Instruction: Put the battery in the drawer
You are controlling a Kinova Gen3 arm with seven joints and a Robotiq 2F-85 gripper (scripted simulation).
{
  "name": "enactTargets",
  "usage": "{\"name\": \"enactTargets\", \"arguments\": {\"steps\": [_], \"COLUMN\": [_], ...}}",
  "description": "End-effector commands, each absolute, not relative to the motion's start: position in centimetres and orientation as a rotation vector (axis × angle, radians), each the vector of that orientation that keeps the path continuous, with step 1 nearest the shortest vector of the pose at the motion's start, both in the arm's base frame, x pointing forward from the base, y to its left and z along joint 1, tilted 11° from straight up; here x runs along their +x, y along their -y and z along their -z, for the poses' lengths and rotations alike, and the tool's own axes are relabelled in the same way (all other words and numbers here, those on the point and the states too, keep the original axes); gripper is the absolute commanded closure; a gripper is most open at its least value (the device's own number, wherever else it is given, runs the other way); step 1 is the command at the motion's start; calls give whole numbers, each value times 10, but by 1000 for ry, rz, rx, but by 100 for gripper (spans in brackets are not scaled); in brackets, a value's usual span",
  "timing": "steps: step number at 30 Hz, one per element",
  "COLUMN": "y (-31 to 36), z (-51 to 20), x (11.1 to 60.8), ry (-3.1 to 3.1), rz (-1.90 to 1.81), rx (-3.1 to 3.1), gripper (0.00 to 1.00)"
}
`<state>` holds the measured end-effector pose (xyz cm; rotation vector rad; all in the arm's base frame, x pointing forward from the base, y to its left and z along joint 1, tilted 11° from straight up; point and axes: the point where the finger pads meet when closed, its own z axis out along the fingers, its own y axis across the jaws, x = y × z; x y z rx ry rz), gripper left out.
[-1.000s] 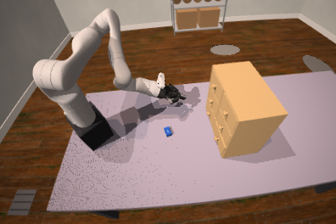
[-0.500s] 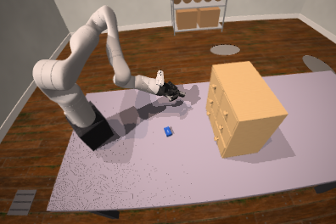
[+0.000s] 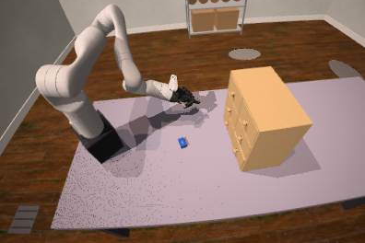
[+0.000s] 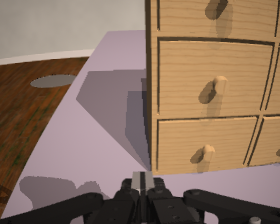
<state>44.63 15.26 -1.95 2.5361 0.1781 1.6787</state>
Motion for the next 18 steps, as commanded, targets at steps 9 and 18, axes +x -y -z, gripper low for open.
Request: {"name": "enactTargets", "arguments": {"steps": [9, 18], "y": [-156, -157], "z": [18, 18], "x": [446, 446], "ry": [-179, -179], "rz": [-1682, -1682], "rx": [2538, 2538], "gripper": [100, 100]}}
